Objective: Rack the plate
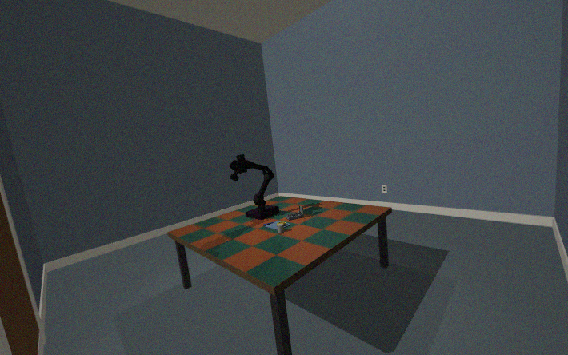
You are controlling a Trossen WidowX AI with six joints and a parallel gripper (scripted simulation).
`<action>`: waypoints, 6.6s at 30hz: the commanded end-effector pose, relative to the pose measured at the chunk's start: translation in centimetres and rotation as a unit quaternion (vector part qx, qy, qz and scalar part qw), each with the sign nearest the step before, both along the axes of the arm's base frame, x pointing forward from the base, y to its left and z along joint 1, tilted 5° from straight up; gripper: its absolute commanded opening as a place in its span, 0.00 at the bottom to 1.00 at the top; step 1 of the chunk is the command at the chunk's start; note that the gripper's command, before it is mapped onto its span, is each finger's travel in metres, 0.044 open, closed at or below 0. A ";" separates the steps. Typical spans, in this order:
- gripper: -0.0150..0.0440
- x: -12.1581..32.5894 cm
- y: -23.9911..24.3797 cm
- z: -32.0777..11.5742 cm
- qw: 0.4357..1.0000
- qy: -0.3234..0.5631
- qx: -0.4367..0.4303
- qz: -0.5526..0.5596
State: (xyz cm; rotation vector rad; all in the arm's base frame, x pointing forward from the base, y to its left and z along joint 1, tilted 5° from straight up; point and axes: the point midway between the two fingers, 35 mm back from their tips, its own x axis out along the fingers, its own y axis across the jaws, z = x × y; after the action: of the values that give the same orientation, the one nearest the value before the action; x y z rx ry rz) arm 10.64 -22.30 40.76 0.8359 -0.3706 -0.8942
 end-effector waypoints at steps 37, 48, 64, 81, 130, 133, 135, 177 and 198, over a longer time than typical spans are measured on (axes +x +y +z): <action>0.93 13.8 -1.3 -14.3 0.924 0.289 0.104 0.227; 0.93 17.4 1.0 -19.3 0.858 0.398 0.104 0.308; 0.93 21.1 6.2 -25.7 0.744 0.516 0.088 0.416; 0.93 22.9 12.0 -32.4 0.553 0.650 0.020 0.520; 0.93 23.0 15.4 -41.2 0.406 0.713 -0.026 0.571; 0.93 23.0 15.4 -41.7 0.406 0.713 -0.026 0.571; 0.93 23.0 15.4 -41.9 0.406 0.713 -0.026 0.571; 0.25 24.8 15.7 -32.7 0.407 0.712 -0.026 0.571; 0.25 25.0 16.2 -24.9 0.407 0.712 -0.026 0.572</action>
State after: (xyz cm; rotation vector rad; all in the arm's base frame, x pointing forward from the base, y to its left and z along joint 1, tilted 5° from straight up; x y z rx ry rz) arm 35.61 -6.17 14.73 -0.1361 1.5933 0.0390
